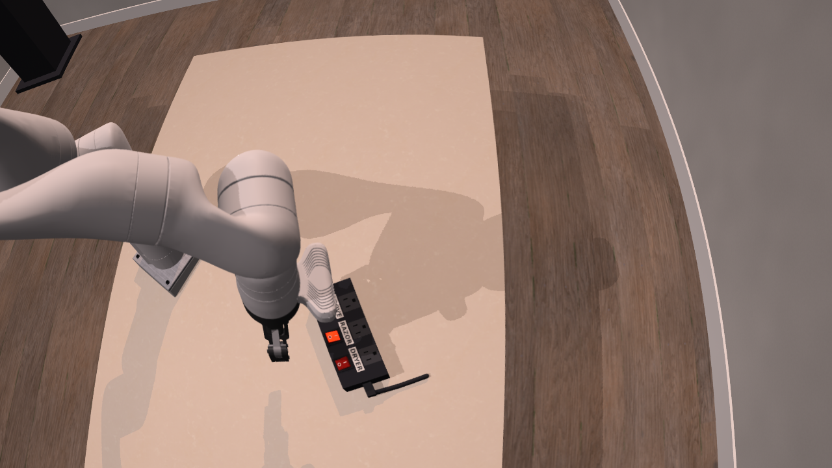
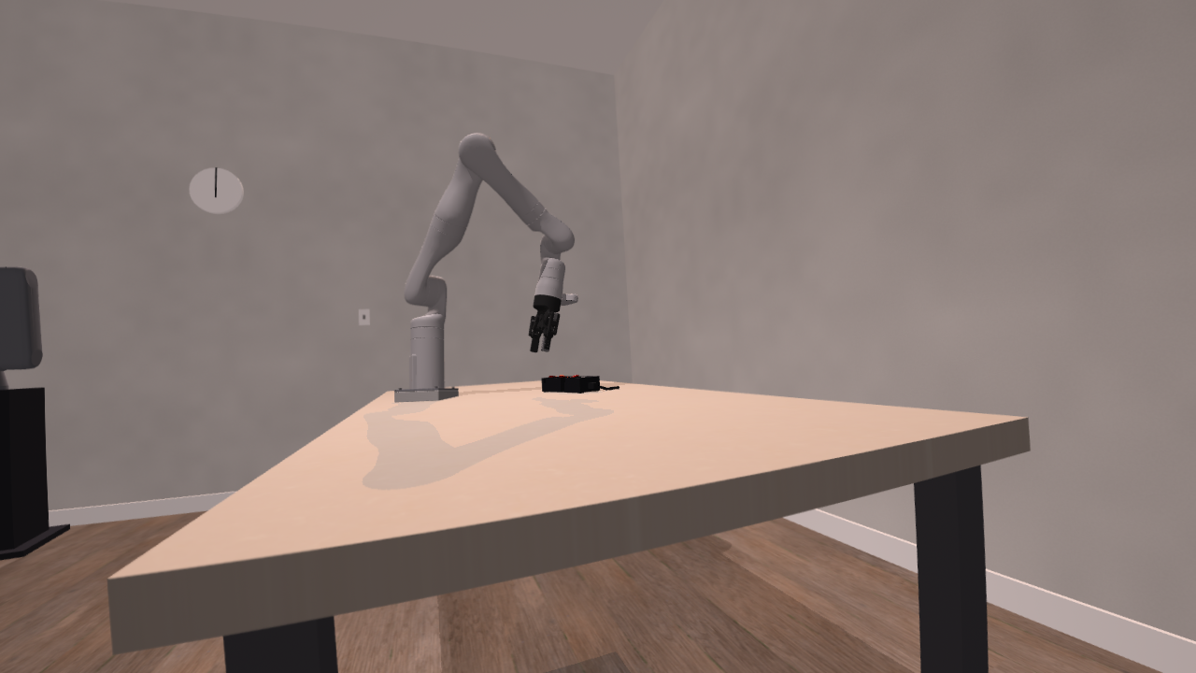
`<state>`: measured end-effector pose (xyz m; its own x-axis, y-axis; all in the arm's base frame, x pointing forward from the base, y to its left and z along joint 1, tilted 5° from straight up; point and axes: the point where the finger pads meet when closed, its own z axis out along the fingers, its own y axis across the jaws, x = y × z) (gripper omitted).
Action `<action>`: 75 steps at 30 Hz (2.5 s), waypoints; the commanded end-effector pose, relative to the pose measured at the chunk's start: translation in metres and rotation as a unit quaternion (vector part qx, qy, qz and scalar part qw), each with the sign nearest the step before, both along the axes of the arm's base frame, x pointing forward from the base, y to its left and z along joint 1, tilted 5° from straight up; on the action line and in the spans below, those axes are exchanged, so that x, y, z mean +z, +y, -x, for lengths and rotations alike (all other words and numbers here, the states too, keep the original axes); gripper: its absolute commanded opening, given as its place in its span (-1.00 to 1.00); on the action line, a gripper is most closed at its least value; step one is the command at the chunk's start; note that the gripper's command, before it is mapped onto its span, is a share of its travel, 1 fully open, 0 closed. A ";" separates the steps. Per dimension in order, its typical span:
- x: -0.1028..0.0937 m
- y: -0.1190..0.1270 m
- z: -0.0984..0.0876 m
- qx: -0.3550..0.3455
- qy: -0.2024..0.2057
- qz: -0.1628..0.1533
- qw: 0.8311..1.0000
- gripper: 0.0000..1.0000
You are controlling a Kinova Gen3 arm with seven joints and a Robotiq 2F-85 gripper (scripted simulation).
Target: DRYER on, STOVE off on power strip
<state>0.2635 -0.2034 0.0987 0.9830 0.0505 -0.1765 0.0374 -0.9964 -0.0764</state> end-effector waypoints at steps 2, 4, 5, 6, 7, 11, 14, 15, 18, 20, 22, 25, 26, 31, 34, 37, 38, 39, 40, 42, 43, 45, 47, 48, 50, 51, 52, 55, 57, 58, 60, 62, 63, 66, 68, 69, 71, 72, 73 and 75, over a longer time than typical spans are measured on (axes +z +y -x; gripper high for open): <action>0.002 0.000 0.000 0.001 -0.001 -0.001 1.000 1.00; 0.002 0.000 0.000 0.001 -0.001 -0.001 1.000 1.00; 0.002 0.000 0.000 0.001 -0.001 -0.001 1.000 1.00; 0.002 0.000 0.000 0.001 -0.001 -0.001 1.000 1.00; 0.002 0.000 0.000 0.001 -0.001 -0.001 1.000 1.00; 0.002 0.000 0.000 0.001 -0.001 -0.001 1.000 1.00; 0.002 0.000 0.000 0.002 -0.001 -0.002 1.000 1.00; 0.001 0.001 0.000 0.007 -0.005 -0.003 1.000 1.00; -0.007 -0.002 -0.016 0.052 -0.058 -0.013 0.997 1.00; -0.010 -0.004 -0.026 0.080 -0.093 -0.016 0.992 1.00; -0.010 -0.005 -0.030 0.087 -0.110 -0.017 0.990 1.00; -0.011 -0.006 -0.027 0.087 -0.104 -0.016 0.991 1.00; -0.011 -0.006 -0.027 0.087 -0.104 -0.016 0.991 1.00; -0.010 -0.007 -0.028 0.086 -0.105 -0.015 0.991 1.00; -0.010 -0.007 -0.028 0.086 -0.105 -0.015 0.991 1.00; -0.010 -0.007 -0.028 0.086 -0.105 -0.015 0.991 1.00; -0.010 -0.007 -0.028 0.086 -0.105 -0.015 0.991 1.00; -0.010 -0.007 -0.028 0.086 -0.105 -0.015 0.991 1.00; -0.010 -0.007 -0.028 0.086 -0.105 -0.015 0.991 1.00; -0.010 -0.007 -0.028 0.086 -0.105 -0.015 0.991 1.00; -0.010 -0.007 -0.028 0.086 -0.105 -0.015 0.991 1.00; -0.010 -0.007 -0.028 0.086 -0.105 -0.015 0.991 1.00; -0.010 -0.007 -0.028 0.086 -0.105 -0.015 0.991 1.00; -0.010 -0.007 -0.028 0.086 -0.105 -0.015 0.991 1.00; -0.010 -0.007 -0.028 0.086 -0.105 -0.015 0.991 1.00; -0.010 -0.007 -0.028 0.086 -0.105 -0.015 0.991 1.00; -0.010 -0.007 -0.028 0.086 -0.105 -0.015 0.991 1.00; -0.010 -0.007 -0.028 0.086 -0.105 -0.015 0.991 1.00; -0.010 -0.007 -0.028 0.086 -0.105 -0.015 0.991 1.00; -0.010 -0.007 -0.028 0.086 -0.105 -0.015 0.991 1.00; -0.010 -0.007 -0.028 0.086 -0.105 -0.015 0.991 1.00; -0.010 -0.007 -0.028 0.086 -0.105 -0.015 0.991 1.00; -0.010 -0.007 -0.028 0.086 -0.105 -0.015 0.991 1.00; -0.010 -0.007 -0.028 0.086 -0.105 -0.015 0.991 1.00; -0.010 -0.007 -0.028 0.086 -0.105 -0.015 0.991 1.00; -0.010 -0.007 -0.028 0.086 -0.105 -0.015 0.991 1.00; -0.010 -0.007 -0.028 0.086 -0.105 -0.015 0.991 1.00; -0.010 -0.007 -0.028 0.086 -0.105 -0.015 0.991 1.00; -0.010 -0.007 -0.028 0.086 -0.105 -0.015 0.991 1.00; -0.010 -0.007 -0.028 0.086 -0.105 -0.015 0.991 1.00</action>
